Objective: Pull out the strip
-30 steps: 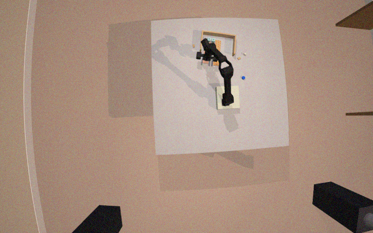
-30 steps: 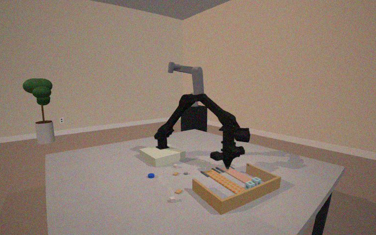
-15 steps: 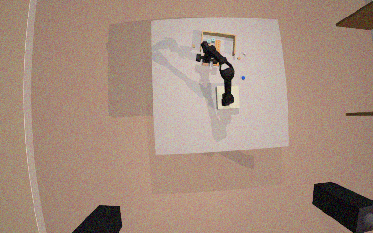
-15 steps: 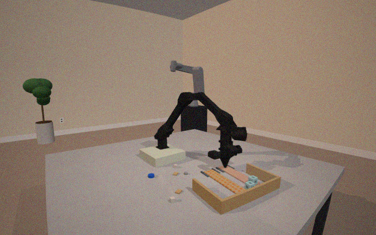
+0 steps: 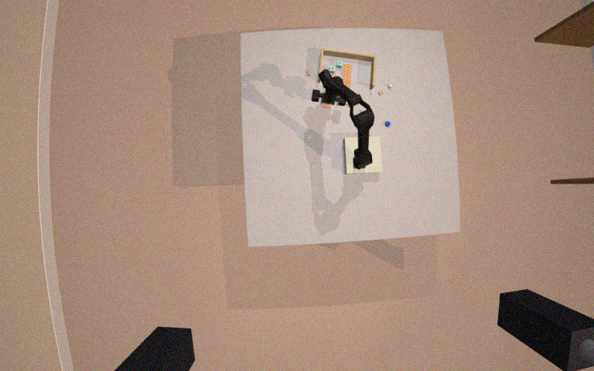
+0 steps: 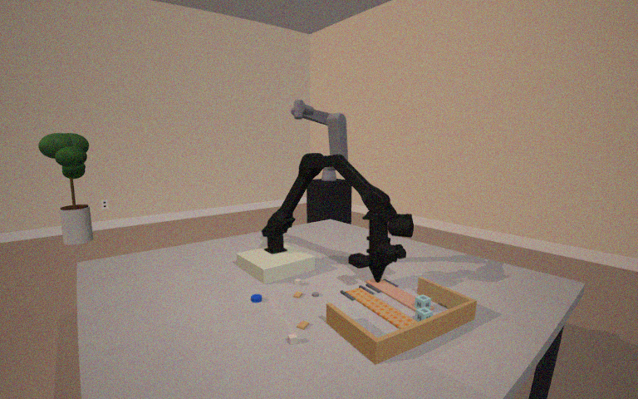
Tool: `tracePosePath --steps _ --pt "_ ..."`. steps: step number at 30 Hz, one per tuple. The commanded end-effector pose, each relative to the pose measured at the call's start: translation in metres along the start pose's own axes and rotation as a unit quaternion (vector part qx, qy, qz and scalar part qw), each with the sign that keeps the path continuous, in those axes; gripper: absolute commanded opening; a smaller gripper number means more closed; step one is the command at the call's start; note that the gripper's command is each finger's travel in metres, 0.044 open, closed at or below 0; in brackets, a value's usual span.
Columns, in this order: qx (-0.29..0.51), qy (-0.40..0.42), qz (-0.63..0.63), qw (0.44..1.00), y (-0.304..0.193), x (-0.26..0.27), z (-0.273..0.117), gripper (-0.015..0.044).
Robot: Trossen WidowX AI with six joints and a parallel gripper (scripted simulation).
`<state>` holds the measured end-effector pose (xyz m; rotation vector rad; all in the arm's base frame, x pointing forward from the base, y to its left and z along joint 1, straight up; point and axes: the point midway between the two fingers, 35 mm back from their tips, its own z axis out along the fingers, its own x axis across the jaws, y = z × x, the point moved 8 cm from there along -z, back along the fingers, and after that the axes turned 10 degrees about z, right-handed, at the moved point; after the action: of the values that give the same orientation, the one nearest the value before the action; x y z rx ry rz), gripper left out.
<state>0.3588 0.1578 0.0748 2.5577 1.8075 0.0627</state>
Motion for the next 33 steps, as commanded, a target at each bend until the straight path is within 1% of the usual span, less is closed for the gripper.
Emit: tracePosePath --steps 1,33 --pt "0.008 -0.006 0.0 1.0 -0.011 -0.003 0.005 0.0" --pt "0.009 -0.007 0.0 1.0 -0.057 -0.012 0.005 0.0"
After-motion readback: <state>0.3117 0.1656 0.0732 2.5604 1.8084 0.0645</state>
